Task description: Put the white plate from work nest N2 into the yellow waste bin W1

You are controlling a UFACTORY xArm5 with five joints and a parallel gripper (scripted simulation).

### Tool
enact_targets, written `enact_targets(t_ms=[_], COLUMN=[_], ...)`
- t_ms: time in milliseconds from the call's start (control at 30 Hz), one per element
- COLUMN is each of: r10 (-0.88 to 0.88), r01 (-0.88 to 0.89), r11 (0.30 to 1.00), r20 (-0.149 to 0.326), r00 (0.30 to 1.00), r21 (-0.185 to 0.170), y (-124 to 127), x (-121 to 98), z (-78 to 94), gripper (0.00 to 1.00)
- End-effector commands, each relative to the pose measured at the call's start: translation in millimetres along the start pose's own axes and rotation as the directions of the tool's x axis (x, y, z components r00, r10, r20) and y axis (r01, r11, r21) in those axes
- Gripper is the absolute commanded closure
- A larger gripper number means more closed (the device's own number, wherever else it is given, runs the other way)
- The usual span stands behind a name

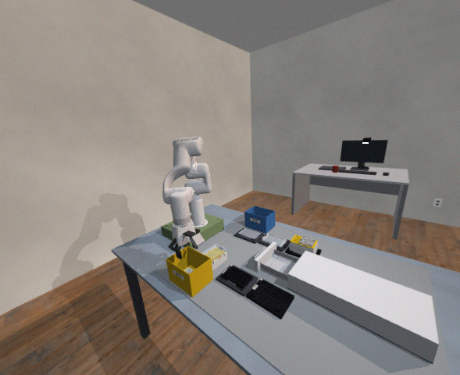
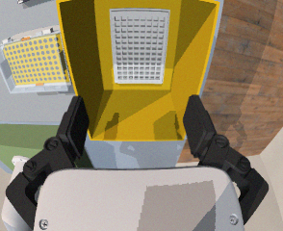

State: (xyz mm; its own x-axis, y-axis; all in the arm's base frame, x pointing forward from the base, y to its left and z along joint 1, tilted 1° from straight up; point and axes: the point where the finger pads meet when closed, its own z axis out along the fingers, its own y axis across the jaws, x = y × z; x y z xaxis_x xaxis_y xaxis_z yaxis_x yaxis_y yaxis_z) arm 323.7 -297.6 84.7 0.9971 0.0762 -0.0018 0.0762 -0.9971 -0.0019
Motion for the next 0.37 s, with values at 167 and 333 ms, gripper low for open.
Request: enact_targets(t_ms=[167, 333], r10=[0.0, 0.0], r01=[0.0, 0.0], r11=[1.0, 1.0], r20=[-0.001, -0.001], r00=[1.0, 1.0], r21=[-0.001, -0.001], y=[-31, -35], x=[14, 16], z=[-9.8, -11.1], gripper=[0.0, 0.0])
